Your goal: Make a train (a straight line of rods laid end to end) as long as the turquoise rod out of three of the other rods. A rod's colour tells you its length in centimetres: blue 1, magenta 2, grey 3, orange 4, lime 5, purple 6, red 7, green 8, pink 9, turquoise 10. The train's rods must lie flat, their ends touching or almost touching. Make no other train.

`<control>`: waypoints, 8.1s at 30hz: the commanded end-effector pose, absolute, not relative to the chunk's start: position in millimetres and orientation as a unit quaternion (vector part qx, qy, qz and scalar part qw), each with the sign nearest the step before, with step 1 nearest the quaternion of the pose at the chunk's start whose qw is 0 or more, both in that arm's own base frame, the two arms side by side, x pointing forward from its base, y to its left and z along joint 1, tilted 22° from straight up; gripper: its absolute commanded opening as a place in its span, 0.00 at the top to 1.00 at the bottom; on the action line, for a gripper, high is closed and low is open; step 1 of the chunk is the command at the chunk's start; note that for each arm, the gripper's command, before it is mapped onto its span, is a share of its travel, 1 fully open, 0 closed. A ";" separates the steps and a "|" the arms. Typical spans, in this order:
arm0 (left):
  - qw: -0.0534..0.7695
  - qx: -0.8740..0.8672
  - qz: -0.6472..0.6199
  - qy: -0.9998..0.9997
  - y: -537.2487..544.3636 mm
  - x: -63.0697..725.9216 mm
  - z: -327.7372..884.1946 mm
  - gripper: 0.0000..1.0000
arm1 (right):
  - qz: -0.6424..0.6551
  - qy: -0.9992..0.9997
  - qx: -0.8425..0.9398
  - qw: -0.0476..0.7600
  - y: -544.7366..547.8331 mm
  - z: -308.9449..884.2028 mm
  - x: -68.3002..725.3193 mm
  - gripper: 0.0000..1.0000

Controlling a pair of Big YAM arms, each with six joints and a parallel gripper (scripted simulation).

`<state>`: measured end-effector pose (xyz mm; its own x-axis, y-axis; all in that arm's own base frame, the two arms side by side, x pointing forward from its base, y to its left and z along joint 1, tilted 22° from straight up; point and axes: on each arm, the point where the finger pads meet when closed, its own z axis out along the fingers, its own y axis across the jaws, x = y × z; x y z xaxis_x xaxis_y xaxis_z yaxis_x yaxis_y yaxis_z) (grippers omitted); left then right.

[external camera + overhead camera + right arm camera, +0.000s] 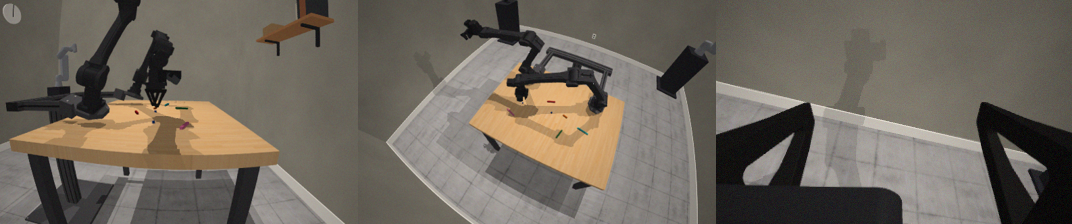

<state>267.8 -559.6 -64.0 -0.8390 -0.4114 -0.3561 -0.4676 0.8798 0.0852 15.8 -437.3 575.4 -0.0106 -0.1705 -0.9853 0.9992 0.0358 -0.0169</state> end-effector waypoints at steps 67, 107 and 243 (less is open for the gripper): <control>0.167 -0.242 0.088 0.952 -550.4 284.1 -101.3 0.77 | -0.556 0.435 0.428 0.565 -433.0 621.8 6.4 0.00; 0.166 -0.243 0.090 0.951 -545.5 289.9 -120.4 0.77 | -0.556 0.435 0.428 0.565 -433.0 621.8 6.4 0.00; 0.167 -0.245 0.087 0.951 -548.4 278.6 -121.3 0.77 | -0.556 0.435 0.428 0.565 -433.0 621.8 6.4 0.00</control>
<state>279.4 -552.5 -106.8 -0.8281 -0.4323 -0.3569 -0.4861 0.8709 0.0729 15.8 -437.3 575.4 -0.0106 -0.1705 -0.9853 0.9992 0.0358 -0.0169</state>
